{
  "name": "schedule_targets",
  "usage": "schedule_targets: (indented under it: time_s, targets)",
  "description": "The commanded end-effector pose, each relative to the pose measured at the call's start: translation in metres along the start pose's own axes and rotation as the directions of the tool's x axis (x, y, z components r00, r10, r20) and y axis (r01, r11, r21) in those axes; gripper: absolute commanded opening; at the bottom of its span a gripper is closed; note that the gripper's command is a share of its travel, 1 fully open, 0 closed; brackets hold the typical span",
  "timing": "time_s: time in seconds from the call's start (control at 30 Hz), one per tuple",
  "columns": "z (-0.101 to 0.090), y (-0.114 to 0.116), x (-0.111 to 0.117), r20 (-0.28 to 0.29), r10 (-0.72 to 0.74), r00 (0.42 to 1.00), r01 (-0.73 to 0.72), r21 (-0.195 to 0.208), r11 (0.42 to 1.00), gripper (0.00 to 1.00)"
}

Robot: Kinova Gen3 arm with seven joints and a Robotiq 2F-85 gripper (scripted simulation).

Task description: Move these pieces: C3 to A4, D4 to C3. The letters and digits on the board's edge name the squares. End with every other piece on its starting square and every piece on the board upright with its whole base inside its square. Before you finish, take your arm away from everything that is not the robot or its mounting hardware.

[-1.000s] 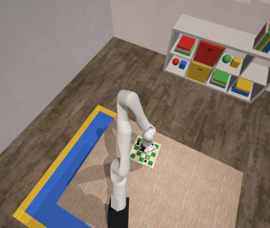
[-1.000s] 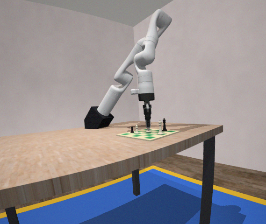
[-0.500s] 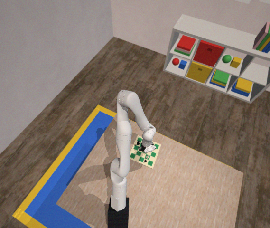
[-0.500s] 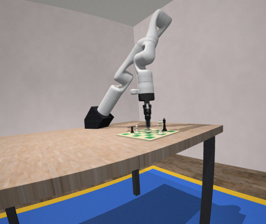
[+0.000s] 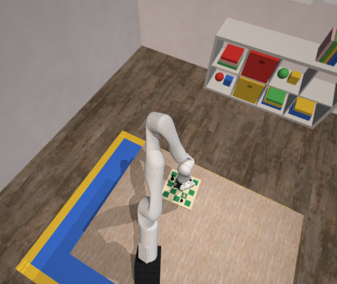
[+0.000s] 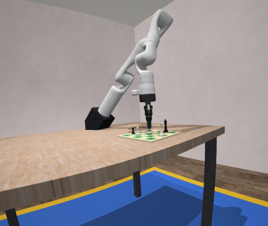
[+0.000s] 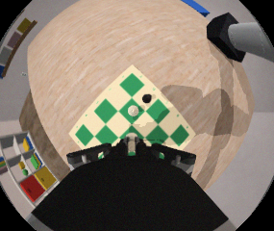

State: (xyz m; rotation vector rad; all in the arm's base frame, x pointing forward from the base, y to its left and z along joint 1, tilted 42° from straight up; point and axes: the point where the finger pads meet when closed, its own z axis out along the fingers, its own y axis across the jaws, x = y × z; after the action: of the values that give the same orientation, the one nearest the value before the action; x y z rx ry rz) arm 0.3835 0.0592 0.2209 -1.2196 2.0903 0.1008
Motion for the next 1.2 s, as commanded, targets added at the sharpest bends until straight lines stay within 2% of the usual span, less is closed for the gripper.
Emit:
schedule_targets:
  time_s: [0.0, 1.17]
  targets:
    - [-0.0002, -0.0003, -0.0001, 0.000, 0.000, 1.000, 0.000, 0.001, 1.000, 0.00]
    - [0.0036, -0.0003, -0.0001, 0.000, 0.000, 1.000, 0.000, 0.001, 1.000, 0.00]
